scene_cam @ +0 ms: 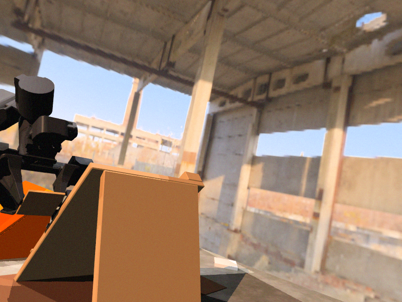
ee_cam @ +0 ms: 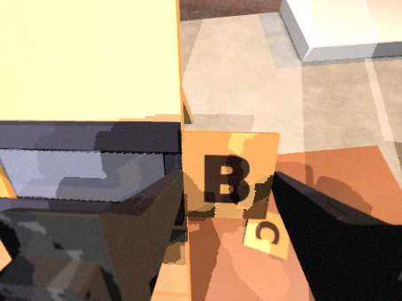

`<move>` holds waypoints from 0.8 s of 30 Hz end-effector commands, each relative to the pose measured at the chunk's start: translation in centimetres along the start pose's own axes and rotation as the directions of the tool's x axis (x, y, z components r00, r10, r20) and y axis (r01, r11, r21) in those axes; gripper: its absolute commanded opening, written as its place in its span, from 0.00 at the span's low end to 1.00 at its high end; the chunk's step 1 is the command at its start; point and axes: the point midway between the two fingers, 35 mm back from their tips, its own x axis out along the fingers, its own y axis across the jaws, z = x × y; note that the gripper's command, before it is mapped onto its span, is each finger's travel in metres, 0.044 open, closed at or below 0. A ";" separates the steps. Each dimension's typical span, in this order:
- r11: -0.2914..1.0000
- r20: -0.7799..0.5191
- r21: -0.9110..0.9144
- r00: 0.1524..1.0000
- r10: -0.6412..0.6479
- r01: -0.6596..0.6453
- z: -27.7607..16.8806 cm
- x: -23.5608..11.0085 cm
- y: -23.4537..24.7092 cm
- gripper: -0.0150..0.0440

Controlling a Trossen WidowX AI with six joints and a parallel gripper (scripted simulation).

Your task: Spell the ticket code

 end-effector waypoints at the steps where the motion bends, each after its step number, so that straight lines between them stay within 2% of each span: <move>1: 1.000 -0.003 0.001 1.000 -0.004 0.004 -0.1 0.0 0.3 0.25; 24: 1.000 -0.003 0.001 1.000 -0.003 0.003 -0.1 0.0 1.4 0.25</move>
